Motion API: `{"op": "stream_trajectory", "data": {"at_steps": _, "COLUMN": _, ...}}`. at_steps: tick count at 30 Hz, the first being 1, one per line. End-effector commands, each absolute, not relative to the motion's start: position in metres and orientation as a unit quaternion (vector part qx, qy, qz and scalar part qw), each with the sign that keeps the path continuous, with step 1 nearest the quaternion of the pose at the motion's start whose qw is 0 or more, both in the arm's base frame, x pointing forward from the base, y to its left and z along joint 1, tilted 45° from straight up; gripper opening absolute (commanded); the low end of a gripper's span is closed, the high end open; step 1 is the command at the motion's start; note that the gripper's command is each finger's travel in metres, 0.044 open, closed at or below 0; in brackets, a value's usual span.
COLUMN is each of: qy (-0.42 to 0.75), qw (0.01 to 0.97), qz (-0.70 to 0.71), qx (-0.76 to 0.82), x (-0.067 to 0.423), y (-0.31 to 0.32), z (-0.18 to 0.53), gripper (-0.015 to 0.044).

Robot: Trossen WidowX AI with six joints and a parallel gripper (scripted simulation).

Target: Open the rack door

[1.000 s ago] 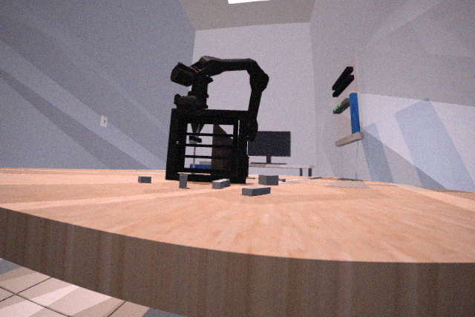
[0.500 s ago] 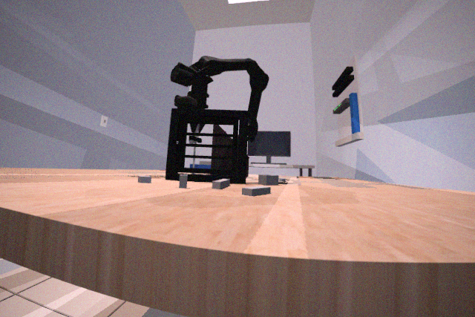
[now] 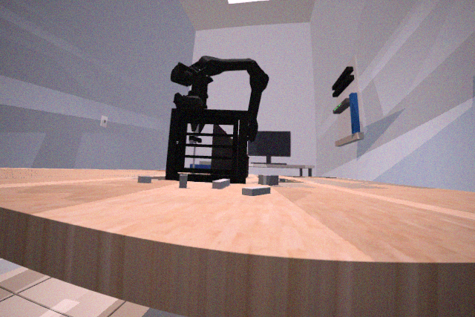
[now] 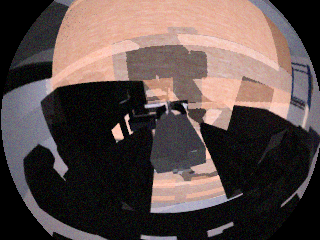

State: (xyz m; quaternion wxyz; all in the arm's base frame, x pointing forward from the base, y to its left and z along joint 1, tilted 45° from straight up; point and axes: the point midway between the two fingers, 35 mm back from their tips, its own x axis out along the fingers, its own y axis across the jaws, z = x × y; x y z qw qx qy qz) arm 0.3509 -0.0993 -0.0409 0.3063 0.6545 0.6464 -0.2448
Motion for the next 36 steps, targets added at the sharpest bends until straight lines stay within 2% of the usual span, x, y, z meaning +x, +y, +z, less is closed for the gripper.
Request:
{"op": "stream_trajectory", "data": {"at_steps": 1, "qy": 0.663, "qw": 0.359, "qz": -0.19, "qx": 0.628, "x": 0.3516, "y": -0.0993, "z": -0.0401, "gripper": 0.0288}}
{"op": "stream_trajectory", "data": {"at_steps": 19, "qy": 0.68, "qw": 0.595, "qz": 0.114, "qx": 0.412, "x": 0.3516, "y": -0.0993, "z": -0.0401, "gripper": 0.0288}}
{"op": "stream_trajectory", "data": {"at_steps": 36, "qy": 0.574, "qw": 0.712, "qz": 0.383, "qx": 0.133, "x": 0.3516, "y": -0.0993, "z": -0.0401, "gripper": 0.0288}}
